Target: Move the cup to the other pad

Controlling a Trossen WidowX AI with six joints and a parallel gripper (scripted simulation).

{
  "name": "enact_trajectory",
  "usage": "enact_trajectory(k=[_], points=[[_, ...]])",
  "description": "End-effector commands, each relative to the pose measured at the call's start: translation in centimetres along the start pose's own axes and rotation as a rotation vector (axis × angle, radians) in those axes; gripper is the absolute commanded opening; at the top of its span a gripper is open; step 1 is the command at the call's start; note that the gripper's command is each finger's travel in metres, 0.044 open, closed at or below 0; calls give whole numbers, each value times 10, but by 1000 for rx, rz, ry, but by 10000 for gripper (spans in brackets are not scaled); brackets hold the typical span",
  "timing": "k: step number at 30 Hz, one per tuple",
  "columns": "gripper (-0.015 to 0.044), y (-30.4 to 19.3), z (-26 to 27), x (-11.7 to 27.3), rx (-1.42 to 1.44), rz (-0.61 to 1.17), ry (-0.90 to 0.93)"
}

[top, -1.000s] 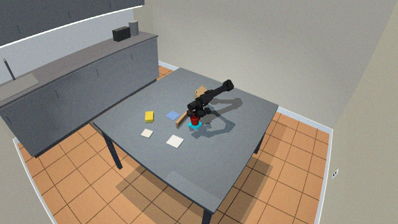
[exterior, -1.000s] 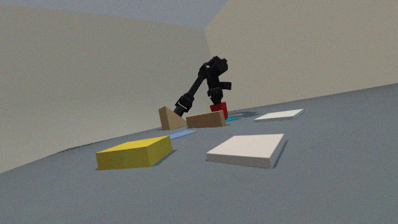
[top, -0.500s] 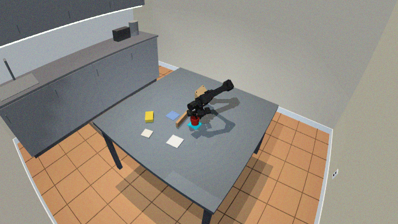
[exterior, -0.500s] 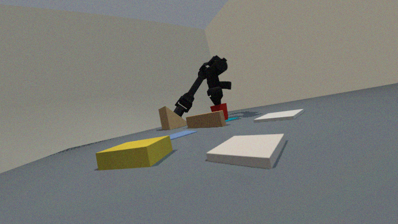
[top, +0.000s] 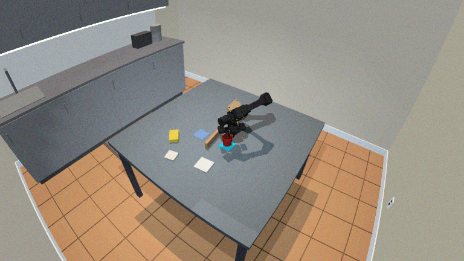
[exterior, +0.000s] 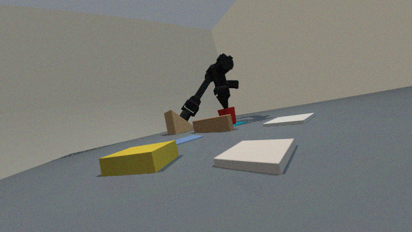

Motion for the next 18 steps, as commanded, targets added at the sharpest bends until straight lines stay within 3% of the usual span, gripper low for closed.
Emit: enact_trajectory(k=[1,18], points=[[128,0,-1,5,2,2,-3],[128,0,0,26,1,2,0]])
Point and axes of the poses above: the point midway between the two fingers, 35 mm back from their tips, its own x axis back along the fingers, its own z axis across the jaws, y = z × x, the point moved 6 cm from there along x, back along the fingers, and after that the axes turned 9 degrees about -x, right-handed, at the moved point
